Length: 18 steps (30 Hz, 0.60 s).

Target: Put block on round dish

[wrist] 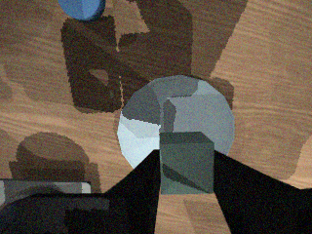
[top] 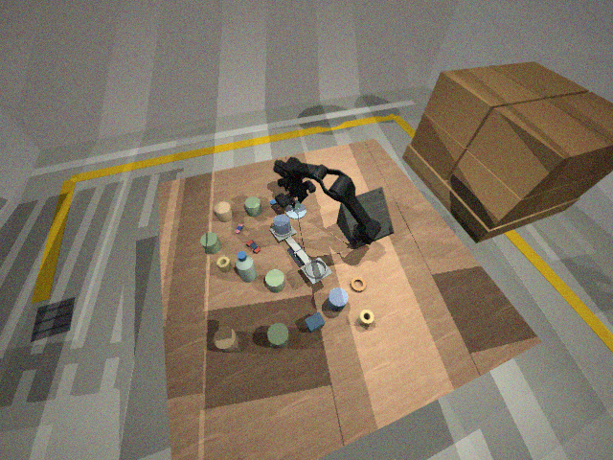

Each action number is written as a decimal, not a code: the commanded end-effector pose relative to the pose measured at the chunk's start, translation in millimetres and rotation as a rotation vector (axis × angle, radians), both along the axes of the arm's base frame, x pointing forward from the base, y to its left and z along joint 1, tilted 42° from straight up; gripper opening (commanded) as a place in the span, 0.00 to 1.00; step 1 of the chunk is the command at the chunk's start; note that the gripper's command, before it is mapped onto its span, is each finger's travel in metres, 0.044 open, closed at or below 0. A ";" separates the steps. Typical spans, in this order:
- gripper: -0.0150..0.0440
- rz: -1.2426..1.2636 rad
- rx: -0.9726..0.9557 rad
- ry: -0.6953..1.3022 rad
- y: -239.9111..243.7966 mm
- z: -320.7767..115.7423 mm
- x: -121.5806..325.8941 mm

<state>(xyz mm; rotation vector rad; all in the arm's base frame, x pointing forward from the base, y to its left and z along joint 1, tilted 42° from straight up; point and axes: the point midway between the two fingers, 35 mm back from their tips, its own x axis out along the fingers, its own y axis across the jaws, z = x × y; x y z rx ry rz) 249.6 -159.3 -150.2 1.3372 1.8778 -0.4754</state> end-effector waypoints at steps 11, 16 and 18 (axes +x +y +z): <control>0.25 -0.007 0.001 -0.003 12.0 -13.3 -2.6; 0.25 -0.007 0.002 -0.003 17.1 -19.2 -3.9; 0.30 -0.002 -0.001 -0.001 13.9 -16.9 -3.5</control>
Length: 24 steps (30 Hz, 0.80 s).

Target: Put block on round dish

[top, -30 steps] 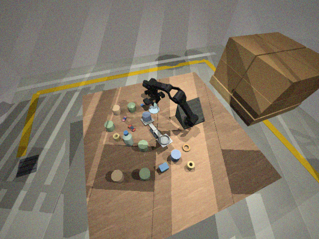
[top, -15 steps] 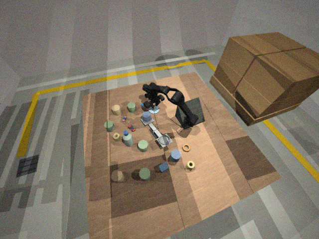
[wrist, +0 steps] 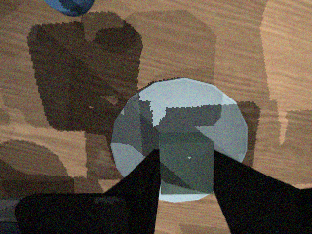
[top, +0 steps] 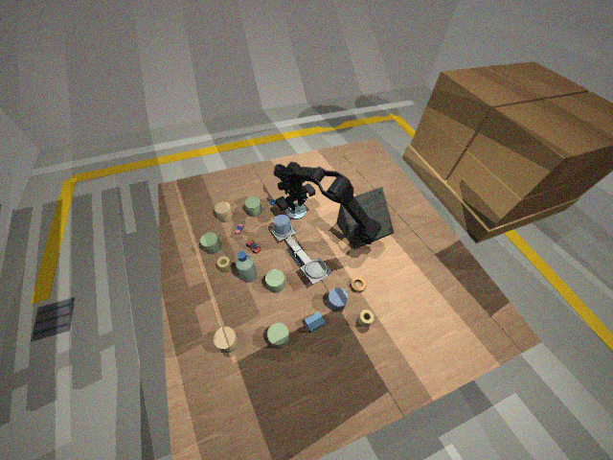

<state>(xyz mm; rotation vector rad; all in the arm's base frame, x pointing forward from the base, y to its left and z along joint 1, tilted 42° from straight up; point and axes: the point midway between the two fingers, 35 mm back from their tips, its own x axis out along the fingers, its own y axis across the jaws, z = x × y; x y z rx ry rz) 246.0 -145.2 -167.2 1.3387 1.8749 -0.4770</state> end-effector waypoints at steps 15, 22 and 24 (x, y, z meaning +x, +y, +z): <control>0.97 0.000 -0.001 -0.005 -1.0 0.8 0.8; 1.00 -0.005 -0.005 -0.013 -22.8 25.7 7.3; 1.00 -0.005 -0.002 -0.008 -28.9 33.9 8.0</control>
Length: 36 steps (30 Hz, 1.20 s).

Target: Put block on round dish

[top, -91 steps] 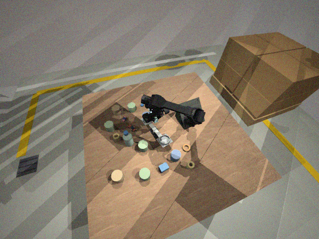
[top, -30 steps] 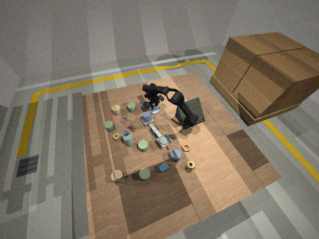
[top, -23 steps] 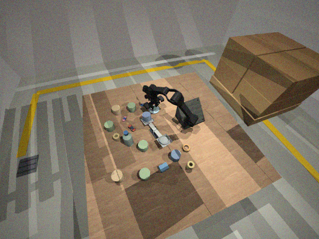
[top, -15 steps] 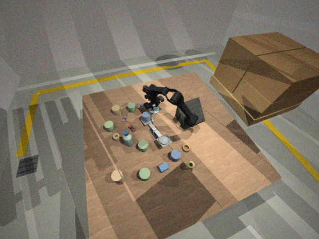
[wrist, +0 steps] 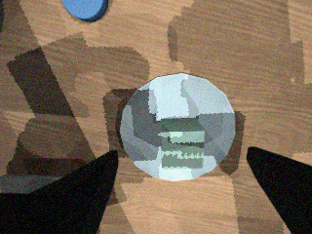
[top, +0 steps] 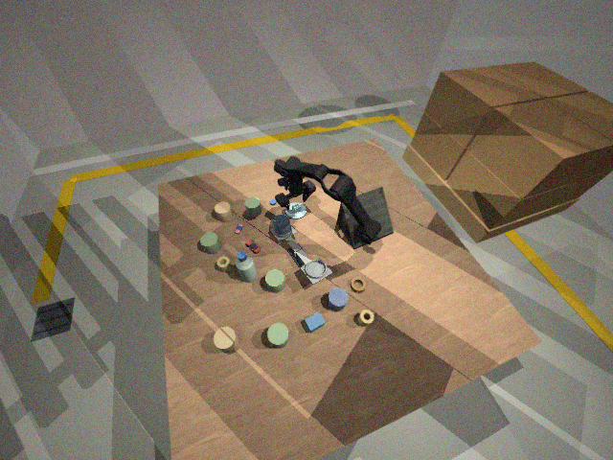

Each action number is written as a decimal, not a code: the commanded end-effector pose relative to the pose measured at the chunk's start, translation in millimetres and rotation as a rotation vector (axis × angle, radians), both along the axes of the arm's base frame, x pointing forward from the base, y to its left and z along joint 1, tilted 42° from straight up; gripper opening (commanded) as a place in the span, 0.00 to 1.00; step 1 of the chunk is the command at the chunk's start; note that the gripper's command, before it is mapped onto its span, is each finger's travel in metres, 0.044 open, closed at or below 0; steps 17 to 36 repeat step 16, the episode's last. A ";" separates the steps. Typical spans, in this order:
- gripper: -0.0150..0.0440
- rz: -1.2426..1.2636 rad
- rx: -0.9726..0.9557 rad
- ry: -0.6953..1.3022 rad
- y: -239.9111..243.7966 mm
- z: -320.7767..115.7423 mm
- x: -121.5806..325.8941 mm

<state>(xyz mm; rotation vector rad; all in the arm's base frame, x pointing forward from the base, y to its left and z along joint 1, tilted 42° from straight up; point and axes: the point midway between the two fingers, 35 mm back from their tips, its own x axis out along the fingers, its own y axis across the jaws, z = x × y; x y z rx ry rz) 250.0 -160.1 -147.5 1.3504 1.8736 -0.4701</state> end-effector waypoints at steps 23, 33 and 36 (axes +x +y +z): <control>1.00 -0.003 -0.006 0.000 -46.7 58.4 8.8; 1.00 -0.003 -0.006 0.000 -46.7 58.4 8.8; 1.00 -0.003 -0.006 0.000 -46.7 58.4 8.8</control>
